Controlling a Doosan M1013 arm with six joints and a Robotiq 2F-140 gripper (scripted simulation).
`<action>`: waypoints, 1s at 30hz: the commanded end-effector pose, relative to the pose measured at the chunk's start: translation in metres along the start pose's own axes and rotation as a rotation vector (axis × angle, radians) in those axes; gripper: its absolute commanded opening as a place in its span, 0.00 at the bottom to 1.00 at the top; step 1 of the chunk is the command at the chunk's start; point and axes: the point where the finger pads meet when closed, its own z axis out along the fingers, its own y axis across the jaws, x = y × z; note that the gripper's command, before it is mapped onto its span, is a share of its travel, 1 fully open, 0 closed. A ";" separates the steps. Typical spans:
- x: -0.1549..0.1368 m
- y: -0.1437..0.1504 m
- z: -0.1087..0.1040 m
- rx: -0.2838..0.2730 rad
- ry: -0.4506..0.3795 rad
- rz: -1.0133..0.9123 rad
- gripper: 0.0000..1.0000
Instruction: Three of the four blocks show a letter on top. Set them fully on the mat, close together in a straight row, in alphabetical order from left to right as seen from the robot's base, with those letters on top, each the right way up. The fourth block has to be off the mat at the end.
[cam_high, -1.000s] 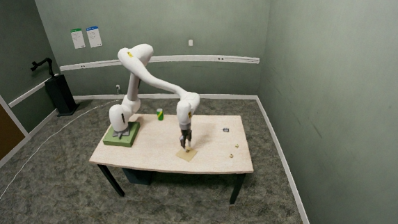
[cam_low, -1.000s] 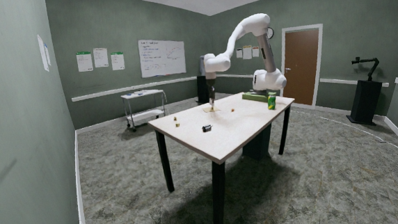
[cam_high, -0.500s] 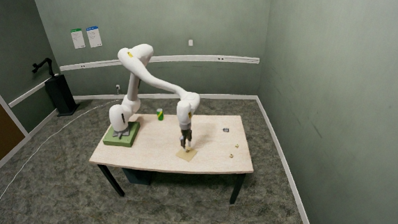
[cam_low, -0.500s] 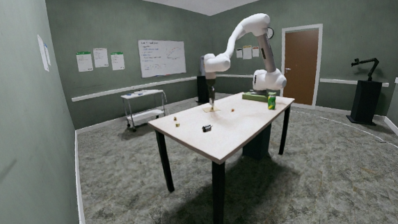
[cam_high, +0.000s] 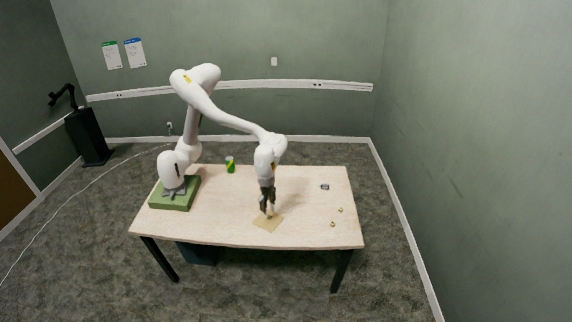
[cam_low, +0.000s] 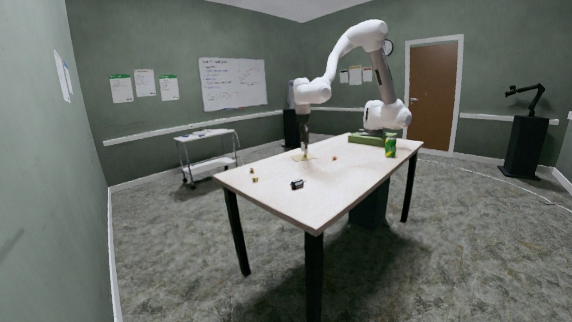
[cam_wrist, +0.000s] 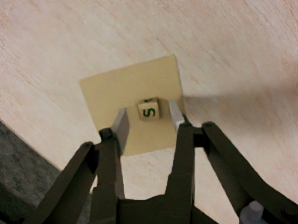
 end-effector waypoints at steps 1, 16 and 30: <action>0.000 0.000 0.002 -0.001 -0.001 0.000 0.43; 0.000 0.000 0.025 -0.001 -0.001 0.000 0.43; 0.000 0.000 0.028 -0.001 -0.001 0.000 0.43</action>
